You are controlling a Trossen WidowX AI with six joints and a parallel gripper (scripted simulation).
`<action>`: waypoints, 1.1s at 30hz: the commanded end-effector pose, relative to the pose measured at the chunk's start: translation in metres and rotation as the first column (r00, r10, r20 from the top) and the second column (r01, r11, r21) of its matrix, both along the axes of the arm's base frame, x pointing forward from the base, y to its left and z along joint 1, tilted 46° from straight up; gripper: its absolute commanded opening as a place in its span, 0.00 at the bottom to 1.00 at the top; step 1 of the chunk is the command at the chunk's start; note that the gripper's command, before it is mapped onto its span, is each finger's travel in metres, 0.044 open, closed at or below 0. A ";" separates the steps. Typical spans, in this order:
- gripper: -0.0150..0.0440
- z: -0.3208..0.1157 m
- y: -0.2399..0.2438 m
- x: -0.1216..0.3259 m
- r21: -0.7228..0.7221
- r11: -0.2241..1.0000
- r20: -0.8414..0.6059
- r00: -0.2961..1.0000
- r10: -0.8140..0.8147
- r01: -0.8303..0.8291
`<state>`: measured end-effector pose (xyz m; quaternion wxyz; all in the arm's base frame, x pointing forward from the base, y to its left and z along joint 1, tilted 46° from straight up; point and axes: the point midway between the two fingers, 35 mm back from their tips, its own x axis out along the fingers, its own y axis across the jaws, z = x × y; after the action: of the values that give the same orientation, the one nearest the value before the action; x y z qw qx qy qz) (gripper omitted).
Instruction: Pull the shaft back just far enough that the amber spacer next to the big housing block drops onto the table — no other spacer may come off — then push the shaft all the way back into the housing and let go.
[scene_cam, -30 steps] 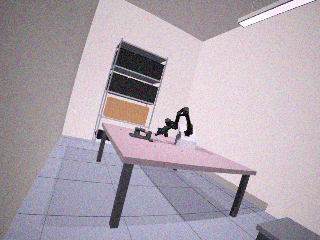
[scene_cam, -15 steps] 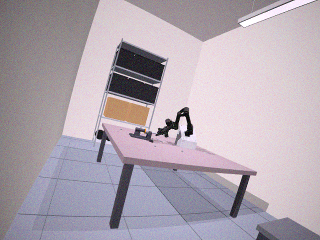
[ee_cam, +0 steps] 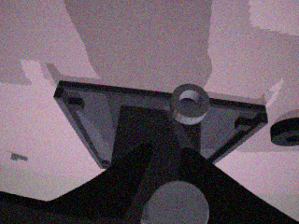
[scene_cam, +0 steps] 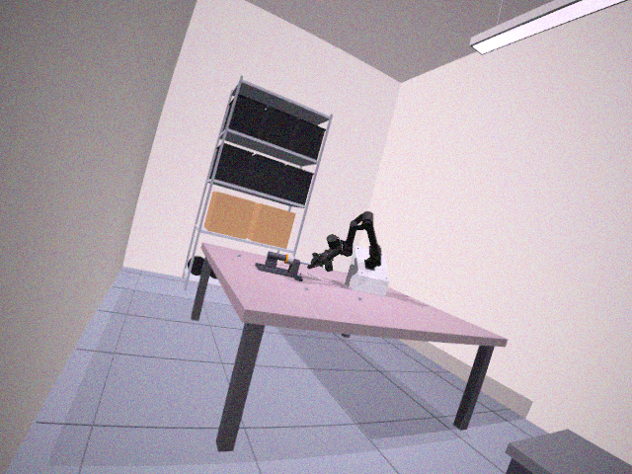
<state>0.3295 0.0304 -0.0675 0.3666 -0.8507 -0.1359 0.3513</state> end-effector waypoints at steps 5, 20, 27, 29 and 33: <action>0.25 0.000 0.000 -0.003 -0.001 1.000 -0.001 1.000 0.003 -0.003; 0.25 0.000 0.000 -0.004 -0.001 1.000 -0.002 1.000 0.003 -0.003; 0.25 0.000 0.001 -0.005 -0.001 1.000 -0.002 1.000 0.003 -0.003; 0.25 0.000 0.001 -0.005 -0.001 1.000 -0.002 1.000 0.003 -0.003; 0.25 0.000 0.001 -0.006 -0.001 1.000 -0.002 1.000 0.003 -0.003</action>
<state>0.3261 0.0304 -0.0675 0.3666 -0.8507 -0.1358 0.3513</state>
